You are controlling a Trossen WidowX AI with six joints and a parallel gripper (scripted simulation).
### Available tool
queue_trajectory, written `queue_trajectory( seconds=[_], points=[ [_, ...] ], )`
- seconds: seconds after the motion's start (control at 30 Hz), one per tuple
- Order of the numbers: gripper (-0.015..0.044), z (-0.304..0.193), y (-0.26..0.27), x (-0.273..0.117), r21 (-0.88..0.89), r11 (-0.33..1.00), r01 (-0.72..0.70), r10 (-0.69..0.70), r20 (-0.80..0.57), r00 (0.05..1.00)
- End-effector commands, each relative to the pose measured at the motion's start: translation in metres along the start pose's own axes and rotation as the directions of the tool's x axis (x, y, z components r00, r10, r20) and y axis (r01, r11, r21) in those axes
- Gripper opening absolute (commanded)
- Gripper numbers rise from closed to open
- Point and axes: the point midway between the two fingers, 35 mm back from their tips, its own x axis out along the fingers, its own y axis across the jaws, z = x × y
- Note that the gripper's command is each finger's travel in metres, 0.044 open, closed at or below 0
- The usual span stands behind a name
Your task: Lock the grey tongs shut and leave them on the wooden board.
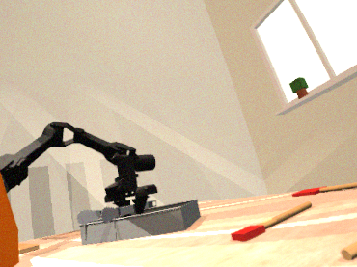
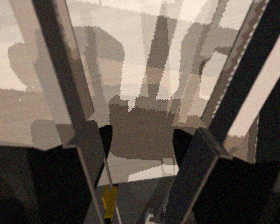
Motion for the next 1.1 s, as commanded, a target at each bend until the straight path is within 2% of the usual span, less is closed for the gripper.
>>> queue_trajectory(
  seconds=[0.0, 0.9, 1.07],
  points=[
    [0.0195, -0.0001, 0.0002, -0.0004, -0.002, 1.000, -0.002, 0.002, 0.000, 1.000],
    [0.0015, -0.0001, 0.0002, -0.0004, -0.002, 1.000, -0.002, 0.002, 0.000, 1.000],
    [-0.0116, -0.0001, 0.0002, -0.0004, -0.002, 1.000, -0.002, 0.002, 0.000, 1.000]
  ],
)
